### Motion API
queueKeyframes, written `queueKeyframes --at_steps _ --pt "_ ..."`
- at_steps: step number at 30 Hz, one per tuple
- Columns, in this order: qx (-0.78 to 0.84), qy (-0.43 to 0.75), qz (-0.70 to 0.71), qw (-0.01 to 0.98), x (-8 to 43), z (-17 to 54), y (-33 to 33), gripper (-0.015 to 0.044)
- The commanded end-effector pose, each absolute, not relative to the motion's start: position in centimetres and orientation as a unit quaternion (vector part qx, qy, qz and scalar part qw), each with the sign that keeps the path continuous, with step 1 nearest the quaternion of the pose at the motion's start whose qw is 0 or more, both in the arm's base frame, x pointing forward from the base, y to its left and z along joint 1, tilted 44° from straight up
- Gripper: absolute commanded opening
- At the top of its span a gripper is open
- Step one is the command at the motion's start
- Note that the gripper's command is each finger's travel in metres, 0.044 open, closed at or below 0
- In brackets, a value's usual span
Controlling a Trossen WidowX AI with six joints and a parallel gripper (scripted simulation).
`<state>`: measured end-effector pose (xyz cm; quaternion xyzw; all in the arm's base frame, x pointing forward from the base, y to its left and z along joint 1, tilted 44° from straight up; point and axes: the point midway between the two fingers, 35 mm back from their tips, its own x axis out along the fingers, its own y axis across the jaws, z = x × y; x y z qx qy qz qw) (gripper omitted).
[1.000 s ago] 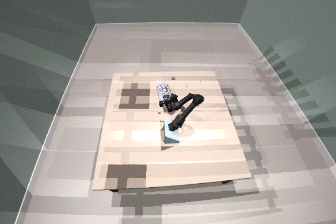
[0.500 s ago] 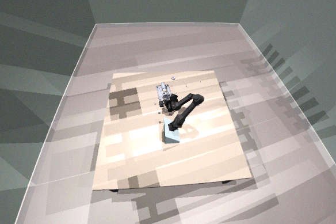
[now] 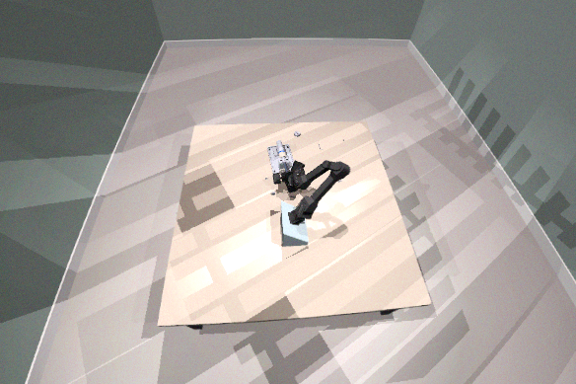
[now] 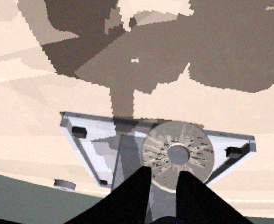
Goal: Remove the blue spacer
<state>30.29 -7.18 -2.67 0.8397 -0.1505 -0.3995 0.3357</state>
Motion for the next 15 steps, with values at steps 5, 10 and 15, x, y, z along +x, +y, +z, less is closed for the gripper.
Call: queueKeyframes --at_steps 5,10,15 --pt "0.840 -0.150 -0.399 0.335 30.13 -2.68 -7.13 0.0000" --pt "0.840 -0.150 -0.399 0.335 30.07 -2.68 -7.13 0.0000" --pt "0.840 -0.150 -0.399 0.335 30.02 -2.67 -7.12 0.0000"
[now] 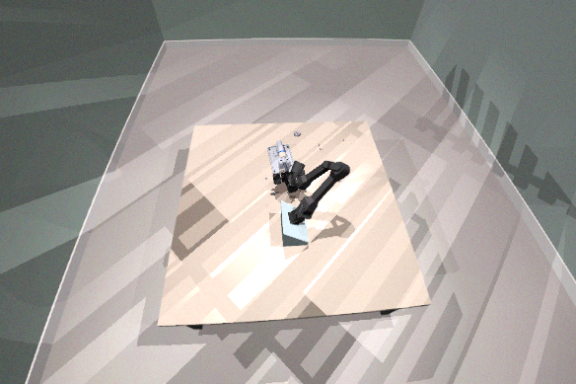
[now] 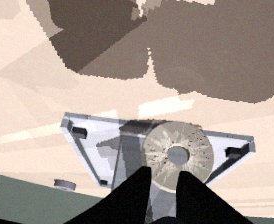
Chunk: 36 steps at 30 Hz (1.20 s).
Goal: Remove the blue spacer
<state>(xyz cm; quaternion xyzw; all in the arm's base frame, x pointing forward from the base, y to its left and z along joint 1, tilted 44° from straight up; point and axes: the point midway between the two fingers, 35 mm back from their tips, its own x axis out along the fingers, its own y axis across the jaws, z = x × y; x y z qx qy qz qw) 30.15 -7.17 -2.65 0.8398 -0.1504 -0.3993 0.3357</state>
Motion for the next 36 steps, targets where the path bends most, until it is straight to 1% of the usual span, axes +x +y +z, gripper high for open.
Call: queueKeyframes --at_steps 1,36 --pt "0.840 -0.150 -0.399 0.335 30.01 -2.67 -7.12 0.0000" --pt "0.840 -0.150 -0.399 0.335 29.65 -2.65 -7.10 0.0000"
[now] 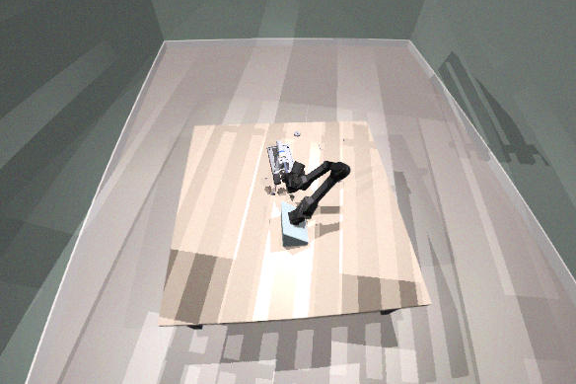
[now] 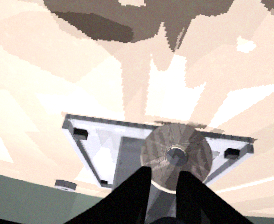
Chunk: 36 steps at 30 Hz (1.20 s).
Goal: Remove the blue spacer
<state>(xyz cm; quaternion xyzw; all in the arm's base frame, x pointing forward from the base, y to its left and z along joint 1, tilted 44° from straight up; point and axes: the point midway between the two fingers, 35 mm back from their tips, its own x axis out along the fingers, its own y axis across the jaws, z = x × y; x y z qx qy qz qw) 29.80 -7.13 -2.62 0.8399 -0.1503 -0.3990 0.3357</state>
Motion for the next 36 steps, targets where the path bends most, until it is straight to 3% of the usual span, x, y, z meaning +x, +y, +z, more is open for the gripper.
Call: queueKeyframes --at_steps 1,36 --pt "0.840 -0.150 -0.399 0.335 29.64 -2.65 -7.10 0.0000" --pt "0.840 -0.150 -0.399 0.335 29.27 -2.62 -7.08 0.0000"
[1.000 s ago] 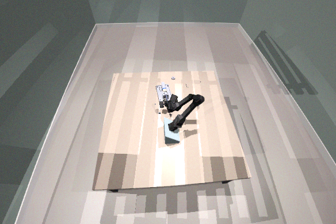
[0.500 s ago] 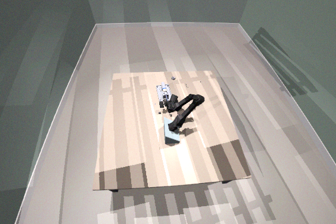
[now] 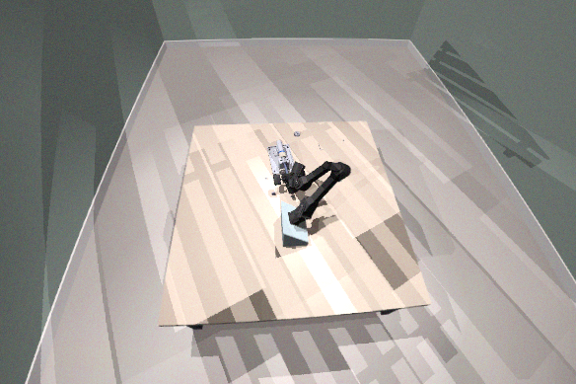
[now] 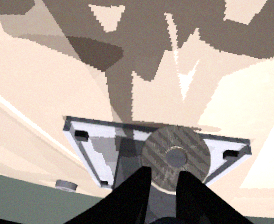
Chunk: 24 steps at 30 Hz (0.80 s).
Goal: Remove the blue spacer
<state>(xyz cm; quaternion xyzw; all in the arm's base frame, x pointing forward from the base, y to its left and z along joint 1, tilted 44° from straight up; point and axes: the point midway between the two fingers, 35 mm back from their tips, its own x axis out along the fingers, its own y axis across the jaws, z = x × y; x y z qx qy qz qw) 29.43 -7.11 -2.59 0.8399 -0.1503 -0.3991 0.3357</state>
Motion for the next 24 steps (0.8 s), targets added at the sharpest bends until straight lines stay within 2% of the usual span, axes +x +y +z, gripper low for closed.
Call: queueKeyframes --at_steps 1,24 --pt "0.840 -0.150 -0.399 0.335 29.26 -2.62 -7.08 0.0000" --pt "0.840 -0.150 -0.399 0.336 29.18 -2.57 -7.10 0.0000"
